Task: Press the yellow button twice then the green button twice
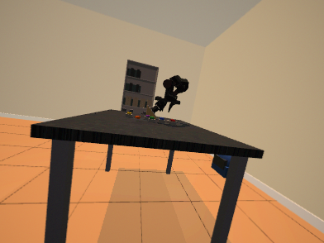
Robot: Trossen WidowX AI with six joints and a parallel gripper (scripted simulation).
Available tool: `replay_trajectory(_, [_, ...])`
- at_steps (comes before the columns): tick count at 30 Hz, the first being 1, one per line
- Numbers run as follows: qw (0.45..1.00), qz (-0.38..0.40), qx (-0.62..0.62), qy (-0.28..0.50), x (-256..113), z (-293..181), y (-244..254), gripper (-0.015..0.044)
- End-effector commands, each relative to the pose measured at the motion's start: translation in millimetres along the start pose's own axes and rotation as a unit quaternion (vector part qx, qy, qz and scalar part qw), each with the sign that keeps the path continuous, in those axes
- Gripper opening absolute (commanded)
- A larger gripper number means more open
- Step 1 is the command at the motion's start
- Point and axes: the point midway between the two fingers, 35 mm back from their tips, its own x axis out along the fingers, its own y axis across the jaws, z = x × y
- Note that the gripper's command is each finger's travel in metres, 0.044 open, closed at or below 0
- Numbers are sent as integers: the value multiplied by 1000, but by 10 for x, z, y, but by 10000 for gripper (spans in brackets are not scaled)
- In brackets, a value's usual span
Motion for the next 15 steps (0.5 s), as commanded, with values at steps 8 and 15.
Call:
replay_trajectory(8, [1000, 9, 0, 0, -355, -624, 1398, 400])
replay_trajectory(15, [1000, 9, 0, 0, -355, -627, 1401, 400])
